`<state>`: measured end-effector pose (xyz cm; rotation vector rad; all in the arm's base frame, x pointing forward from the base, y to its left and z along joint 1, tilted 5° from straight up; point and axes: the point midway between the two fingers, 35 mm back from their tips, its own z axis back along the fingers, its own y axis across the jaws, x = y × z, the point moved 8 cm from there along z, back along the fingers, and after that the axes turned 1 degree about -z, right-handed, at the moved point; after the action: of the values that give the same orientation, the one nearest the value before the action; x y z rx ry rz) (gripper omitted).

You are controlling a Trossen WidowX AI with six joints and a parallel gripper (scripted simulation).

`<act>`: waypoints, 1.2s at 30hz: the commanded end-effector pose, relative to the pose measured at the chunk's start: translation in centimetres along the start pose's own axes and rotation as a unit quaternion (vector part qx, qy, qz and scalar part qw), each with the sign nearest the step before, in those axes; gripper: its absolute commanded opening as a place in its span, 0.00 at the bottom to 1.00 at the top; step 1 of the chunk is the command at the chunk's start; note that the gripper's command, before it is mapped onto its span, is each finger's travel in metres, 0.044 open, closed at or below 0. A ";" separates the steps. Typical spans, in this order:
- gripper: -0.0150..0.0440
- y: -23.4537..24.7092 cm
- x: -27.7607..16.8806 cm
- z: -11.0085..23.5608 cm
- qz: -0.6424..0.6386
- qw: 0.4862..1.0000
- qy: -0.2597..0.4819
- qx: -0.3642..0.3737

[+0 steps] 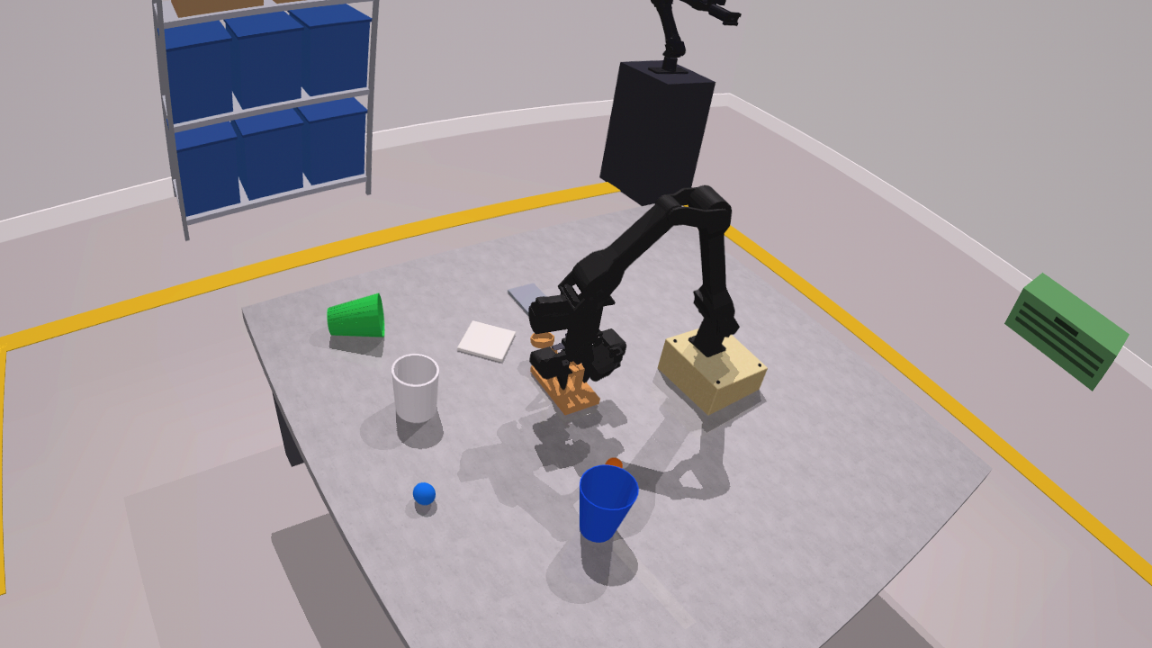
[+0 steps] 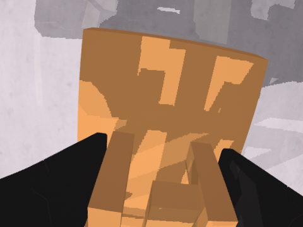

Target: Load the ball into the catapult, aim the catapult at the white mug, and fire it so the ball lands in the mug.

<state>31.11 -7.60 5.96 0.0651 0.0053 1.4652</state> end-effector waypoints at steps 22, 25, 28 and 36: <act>0.25 -0.3 -0.1 4.6 -0.246 0.969 0.000 -0.004; 0.25 -0.6 -0.1 4.6 -0.296 0.955 0.000 -0.003; 0.25 -0.9 -0.2 4.6 -0.345 0.939 0.000 -0.003; 0.25 -2.0 -0.9 4.5 -0.432 0.902 0.001 -0.004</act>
<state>32.70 -8.48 10.12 0.0545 0.0293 0.6209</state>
